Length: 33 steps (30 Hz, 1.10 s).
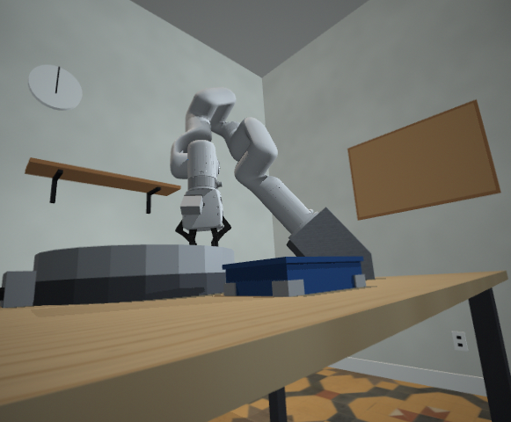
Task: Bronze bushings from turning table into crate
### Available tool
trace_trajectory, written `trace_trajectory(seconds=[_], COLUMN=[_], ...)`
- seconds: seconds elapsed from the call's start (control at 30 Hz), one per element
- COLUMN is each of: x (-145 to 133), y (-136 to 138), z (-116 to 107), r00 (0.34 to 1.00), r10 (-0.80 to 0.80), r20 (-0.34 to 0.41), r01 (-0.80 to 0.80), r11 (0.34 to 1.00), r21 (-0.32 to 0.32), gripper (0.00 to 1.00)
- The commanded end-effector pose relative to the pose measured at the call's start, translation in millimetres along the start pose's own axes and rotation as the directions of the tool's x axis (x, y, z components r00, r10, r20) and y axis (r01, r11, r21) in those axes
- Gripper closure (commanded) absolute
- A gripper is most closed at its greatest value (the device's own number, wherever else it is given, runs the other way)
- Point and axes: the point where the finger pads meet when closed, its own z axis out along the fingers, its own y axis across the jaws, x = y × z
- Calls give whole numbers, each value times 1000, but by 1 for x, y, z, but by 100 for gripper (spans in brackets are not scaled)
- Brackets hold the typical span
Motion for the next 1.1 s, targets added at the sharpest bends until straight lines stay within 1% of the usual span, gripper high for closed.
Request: trace_trajectory(seconds=[0.0,0.17,0.6,0.63,1.07], x=[1,1,1,1,1], y=[1,1,1,1,1], z=[6,9,9,9,9], r00=[1000,1000,1000,1000,1000], r10=[1,1,1,1,1], r20=[-3,-3,-3,-3,-3], r01=[-1,-1,-1,-1,-1], r11=[1000,1000,1000,1000,1000], r21=[-5,-4,-4,-4,-4], gripper=[53,53,53,100,100])
